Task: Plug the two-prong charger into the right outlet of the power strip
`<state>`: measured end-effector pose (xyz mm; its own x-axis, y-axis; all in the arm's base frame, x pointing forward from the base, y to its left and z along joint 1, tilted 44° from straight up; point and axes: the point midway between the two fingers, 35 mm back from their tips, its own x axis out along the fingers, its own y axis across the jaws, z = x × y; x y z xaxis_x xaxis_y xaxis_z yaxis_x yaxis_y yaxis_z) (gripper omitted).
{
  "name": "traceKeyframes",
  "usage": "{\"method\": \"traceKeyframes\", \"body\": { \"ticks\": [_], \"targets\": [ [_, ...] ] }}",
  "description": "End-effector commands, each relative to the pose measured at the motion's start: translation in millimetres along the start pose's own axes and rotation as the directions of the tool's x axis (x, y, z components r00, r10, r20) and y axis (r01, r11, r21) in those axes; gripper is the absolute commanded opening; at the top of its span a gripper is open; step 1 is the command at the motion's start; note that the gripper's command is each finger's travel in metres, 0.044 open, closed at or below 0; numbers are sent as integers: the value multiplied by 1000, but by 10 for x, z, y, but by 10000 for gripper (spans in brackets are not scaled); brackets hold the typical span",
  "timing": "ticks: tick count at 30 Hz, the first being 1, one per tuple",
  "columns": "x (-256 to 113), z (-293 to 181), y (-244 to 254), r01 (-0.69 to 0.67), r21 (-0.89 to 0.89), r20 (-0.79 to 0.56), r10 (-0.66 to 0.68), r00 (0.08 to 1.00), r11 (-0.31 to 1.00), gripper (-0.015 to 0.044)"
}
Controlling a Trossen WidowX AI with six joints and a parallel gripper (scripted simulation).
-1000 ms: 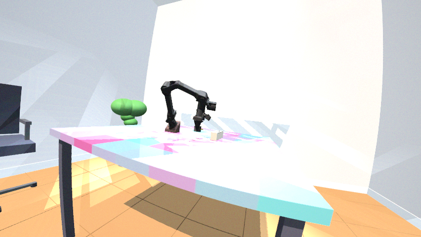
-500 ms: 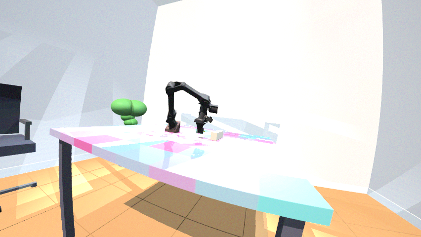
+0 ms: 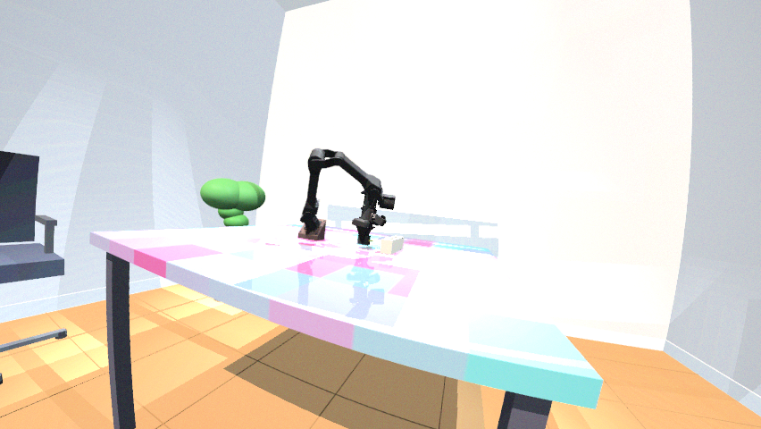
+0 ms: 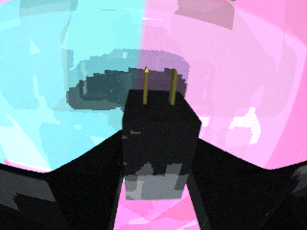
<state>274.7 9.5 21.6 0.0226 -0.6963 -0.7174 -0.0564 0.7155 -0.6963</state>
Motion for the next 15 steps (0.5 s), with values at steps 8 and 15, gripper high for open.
{"method": "traceKeyframes", "body": {
  "ticks": [8, 15],
  "targets": [
    [46, 23, 143, -6, 39, 1, 6, 1000, 999, 0],
    [41, 102, 148, -7, 43, 1, 7, 1000, 999, 0]
  ]
}}
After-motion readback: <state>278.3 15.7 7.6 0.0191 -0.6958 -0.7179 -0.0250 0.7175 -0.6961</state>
